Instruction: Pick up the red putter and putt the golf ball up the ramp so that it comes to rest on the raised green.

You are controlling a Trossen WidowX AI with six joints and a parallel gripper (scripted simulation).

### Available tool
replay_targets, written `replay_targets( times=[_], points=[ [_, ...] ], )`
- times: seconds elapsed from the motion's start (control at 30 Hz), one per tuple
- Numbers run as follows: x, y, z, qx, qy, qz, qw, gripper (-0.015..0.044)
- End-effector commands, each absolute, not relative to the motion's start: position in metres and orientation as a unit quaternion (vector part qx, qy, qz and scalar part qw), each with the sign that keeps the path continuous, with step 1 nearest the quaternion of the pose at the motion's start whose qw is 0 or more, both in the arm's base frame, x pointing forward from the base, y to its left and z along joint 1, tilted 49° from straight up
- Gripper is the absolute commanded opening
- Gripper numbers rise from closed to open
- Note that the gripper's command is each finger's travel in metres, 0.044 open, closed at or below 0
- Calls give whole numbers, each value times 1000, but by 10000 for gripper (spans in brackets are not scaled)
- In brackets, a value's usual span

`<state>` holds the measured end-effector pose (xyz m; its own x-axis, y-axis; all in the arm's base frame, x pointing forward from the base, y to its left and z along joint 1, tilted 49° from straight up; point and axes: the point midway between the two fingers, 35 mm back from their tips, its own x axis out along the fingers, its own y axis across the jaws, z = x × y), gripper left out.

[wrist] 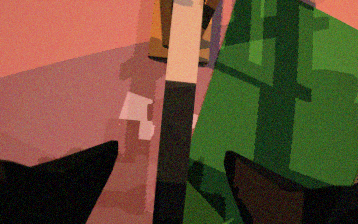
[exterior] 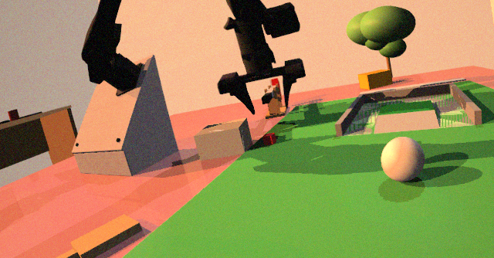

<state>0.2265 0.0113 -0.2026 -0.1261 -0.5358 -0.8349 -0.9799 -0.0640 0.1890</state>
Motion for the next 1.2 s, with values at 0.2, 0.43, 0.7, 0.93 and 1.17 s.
replay_targets(
  times=[0.2, 0.43, 0.7, 0.93, 1.17],
  points=[
    [227, 12, -202, -603, 628, 410, 271, 99],
    [227, 12, -202, -603, 628, 410, 271, 0],
    [232, 30, -188, -603, 627, 411, 273, 0],
    [237, 69, -154, -603, 626, 413, 273, 0],
    [235, 88, -136, -602, 627, 412, 273, 0]
  ],
)
